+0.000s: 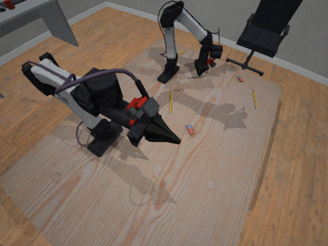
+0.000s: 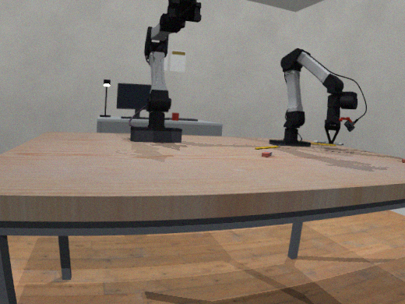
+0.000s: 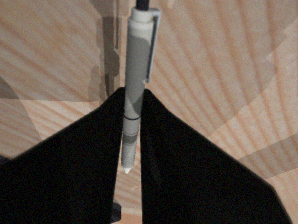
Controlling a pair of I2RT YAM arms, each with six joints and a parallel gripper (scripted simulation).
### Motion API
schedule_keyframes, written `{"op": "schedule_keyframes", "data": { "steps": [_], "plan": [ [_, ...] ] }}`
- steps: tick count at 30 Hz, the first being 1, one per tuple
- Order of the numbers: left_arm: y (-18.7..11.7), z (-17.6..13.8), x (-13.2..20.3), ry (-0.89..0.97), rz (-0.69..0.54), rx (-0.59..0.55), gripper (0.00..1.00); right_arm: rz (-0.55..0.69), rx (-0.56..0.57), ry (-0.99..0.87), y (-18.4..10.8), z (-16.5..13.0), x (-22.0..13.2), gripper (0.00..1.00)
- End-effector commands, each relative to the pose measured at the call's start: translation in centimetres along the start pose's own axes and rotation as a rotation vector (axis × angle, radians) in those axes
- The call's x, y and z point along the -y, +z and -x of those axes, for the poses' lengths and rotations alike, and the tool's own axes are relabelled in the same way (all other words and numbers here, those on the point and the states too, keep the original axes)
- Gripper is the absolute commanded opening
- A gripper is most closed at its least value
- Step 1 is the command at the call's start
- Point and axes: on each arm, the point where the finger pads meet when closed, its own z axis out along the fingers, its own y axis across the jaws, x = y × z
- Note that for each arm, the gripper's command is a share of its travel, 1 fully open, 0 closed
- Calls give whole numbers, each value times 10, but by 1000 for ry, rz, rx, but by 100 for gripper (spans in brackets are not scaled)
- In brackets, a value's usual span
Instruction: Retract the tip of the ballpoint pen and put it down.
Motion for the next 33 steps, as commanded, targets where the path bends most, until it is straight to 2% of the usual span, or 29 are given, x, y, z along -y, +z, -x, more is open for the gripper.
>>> {"op": "schedule_keyframes", "data": {
  "steps": [1, 3, 5, 6, 9, 10, 11, 13, 29, 33],
  "plan": [
    [-3, -7, -11, -69, 17, -10, 11, -50, 6, -68, -5, -6, 13, 1],
    [-5, 1, -6, -37, 2, 20, 11, -63, 24, -68, -10, 0, 16, 1],
    [-1, -2, -8, -21, 9, 5, 11, -47, -17, -47, -6, -12, 14, 1],
    [-2, -1, -7, -19, 6, 5, 11, -46, 38, -27, -14, 12, 13, 1],
    [-4, 2, -5, -17, 1, 16, 11, -33, 57, -28, -15, 22, 7, 1],
    [-4, 2, -5, -17, 1, 16, 11, -34, 46, -27, -12, 17, 8, 1],
    [9, -2, -7, -12, 17, -13, 11, -41, 28, -27, -10, 8, 10, 1],
    [9, -5, -7, -11, 17, -23, 11, -41, 7, -27, -7, 0, 11, 1],
    [29, 0, -5, -16, 12, -2, 11, -41, 6, -29, -7, 0, 11, 1],
    [26, 1, -5, -16, 7, 7, 11, -41, 6, -29, -7, 0, 11, 1]
  ]
}}
